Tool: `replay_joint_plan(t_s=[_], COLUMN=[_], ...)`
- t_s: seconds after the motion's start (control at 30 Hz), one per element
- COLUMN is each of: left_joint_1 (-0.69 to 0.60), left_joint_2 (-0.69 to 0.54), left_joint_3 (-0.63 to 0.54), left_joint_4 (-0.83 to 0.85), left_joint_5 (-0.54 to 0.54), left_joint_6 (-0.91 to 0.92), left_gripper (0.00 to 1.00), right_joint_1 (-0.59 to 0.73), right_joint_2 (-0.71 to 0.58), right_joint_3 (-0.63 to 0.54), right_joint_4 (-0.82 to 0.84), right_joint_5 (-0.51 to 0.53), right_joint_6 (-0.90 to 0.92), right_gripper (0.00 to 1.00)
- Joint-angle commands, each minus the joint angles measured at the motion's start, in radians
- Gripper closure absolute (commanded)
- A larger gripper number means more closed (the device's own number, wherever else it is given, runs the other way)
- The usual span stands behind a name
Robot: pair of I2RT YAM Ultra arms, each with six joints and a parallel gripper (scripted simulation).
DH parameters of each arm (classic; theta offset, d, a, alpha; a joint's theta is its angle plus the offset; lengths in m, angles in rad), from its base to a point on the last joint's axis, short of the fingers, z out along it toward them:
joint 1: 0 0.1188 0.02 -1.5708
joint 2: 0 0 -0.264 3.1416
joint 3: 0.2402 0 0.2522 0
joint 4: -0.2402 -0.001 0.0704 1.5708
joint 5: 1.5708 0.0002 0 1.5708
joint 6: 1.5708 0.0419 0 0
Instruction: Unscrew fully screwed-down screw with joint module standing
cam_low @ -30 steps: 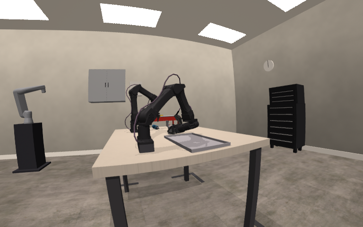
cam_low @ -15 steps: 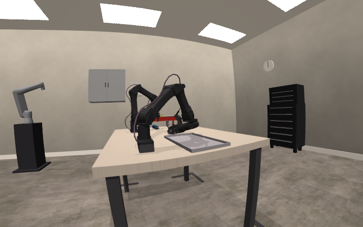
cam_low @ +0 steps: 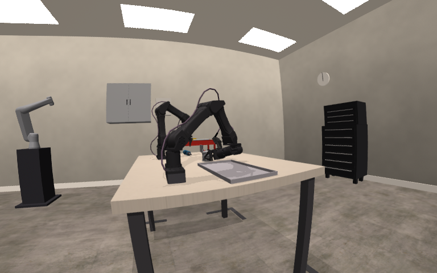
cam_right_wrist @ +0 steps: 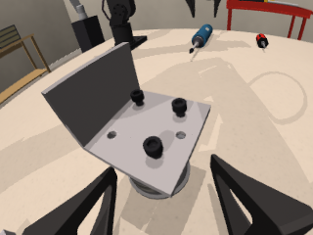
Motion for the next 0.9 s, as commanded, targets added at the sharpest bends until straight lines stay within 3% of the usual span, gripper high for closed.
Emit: replay_joint_plan(t_s=[0.0,0.87], left_joint_1=[0.0,0.0], left_joint_2=[-0.005,-0.005], left_joint_3=[0.007,0.007], left_joint_4=[-0.009,-0.009], left_joint_5=[0.0,0.0], left_joint_6=[-0.001,-0.001], left_gripper=[0.35,0.35], right_joint_1=[0.004,-0.084], right_joint_2=[0.007,0.058], right_joint_3=[0.033,0.165], right_joint_4=[-0.064,-0.434], right_joint_5=[-0.029,0.002], right_joint_6=[-0.048,-0.344], right_gripper=[0.14,0.14])
